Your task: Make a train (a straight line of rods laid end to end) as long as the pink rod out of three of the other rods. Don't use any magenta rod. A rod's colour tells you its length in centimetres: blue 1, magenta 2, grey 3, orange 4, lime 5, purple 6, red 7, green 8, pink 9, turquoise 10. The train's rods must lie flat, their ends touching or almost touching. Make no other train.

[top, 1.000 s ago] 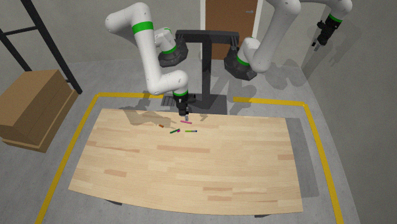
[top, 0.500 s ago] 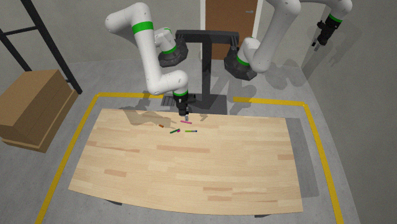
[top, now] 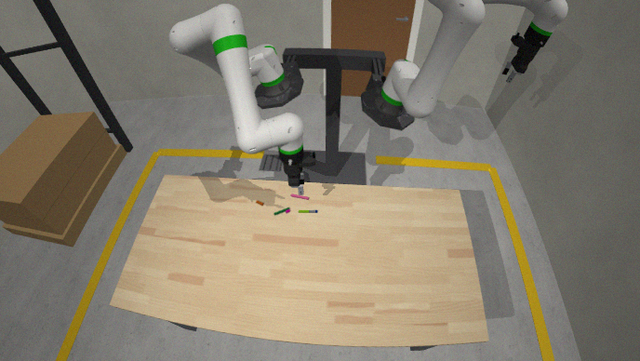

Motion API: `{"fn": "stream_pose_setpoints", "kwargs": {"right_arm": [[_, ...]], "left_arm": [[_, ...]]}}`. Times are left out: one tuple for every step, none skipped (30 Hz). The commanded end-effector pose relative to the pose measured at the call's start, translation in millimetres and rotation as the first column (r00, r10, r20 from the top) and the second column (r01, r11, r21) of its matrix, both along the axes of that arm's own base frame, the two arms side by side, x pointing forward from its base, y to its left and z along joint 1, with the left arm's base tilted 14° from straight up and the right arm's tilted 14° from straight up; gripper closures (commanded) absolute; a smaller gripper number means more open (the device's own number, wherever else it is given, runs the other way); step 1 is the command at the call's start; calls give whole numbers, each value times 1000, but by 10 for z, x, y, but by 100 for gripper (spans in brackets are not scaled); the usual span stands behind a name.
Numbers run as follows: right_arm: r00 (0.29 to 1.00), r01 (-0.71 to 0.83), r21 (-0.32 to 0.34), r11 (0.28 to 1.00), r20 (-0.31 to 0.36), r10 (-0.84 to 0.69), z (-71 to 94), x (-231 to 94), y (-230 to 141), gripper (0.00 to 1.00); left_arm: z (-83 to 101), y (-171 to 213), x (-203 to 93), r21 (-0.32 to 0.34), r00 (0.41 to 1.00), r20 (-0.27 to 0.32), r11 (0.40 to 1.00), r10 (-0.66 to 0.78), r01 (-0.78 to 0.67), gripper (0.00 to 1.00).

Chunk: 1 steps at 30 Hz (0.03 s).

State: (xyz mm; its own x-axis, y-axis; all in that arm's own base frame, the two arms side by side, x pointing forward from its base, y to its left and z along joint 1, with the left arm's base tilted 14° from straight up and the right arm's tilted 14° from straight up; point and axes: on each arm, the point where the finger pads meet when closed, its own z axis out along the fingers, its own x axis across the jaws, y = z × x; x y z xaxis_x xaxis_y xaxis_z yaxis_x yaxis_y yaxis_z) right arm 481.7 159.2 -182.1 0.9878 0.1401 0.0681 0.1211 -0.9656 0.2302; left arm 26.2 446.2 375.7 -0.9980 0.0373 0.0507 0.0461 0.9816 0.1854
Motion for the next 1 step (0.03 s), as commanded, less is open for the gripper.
{"fn": "stream_pose_setpoints", "kwargs": {"right_arm": [[1000, 0, 1, 1000, 1, 0, 6, 6, 4, 0]], "left_arm": [[9, 1, 1, 2, 1000, 0, 1000, 0, 0, 0]]}}
